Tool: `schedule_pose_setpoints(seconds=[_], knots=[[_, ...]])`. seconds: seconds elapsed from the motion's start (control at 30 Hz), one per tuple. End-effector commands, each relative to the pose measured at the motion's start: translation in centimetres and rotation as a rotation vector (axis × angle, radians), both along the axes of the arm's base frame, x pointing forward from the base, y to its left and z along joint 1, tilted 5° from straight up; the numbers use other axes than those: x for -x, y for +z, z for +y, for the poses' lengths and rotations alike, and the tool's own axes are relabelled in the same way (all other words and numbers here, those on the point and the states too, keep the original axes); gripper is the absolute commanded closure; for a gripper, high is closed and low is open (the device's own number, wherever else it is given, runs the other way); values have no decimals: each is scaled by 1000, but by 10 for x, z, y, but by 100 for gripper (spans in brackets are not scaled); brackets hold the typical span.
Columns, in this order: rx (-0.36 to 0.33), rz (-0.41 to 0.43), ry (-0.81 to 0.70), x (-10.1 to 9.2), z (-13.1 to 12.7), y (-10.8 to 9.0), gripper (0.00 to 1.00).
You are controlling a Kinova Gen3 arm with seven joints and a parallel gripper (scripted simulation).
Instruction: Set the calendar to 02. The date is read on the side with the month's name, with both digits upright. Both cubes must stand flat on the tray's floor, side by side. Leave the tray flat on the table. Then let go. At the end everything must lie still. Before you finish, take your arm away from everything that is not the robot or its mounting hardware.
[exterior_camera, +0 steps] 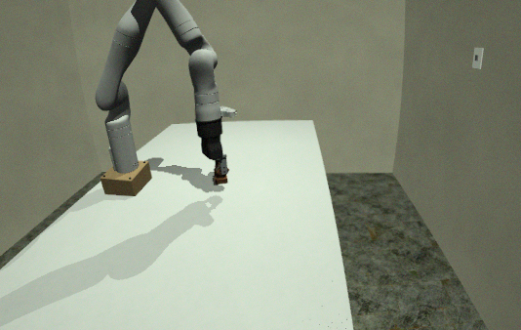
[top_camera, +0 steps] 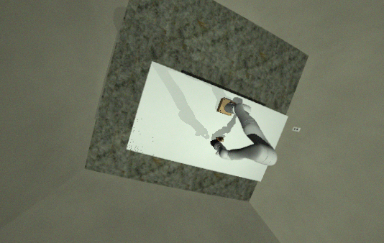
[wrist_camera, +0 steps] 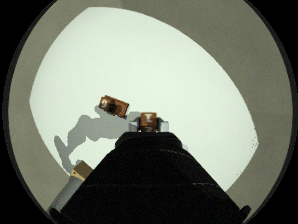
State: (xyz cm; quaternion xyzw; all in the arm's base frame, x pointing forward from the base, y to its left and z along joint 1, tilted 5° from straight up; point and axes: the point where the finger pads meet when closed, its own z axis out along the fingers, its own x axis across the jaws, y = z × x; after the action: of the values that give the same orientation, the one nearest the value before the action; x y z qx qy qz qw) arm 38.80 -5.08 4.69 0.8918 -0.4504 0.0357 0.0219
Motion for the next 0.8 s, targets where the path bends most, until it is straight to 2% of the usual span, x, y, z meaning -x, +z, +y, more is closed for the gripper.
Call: schedule_pose_setpoints(seconds=[0.0,0.37,0.77], knots=[[-1,-6,-7,0,-3,2,40],[-8,-10,-6,1,-2,1,40],[-54,-42,3,2,0,-4,40]])
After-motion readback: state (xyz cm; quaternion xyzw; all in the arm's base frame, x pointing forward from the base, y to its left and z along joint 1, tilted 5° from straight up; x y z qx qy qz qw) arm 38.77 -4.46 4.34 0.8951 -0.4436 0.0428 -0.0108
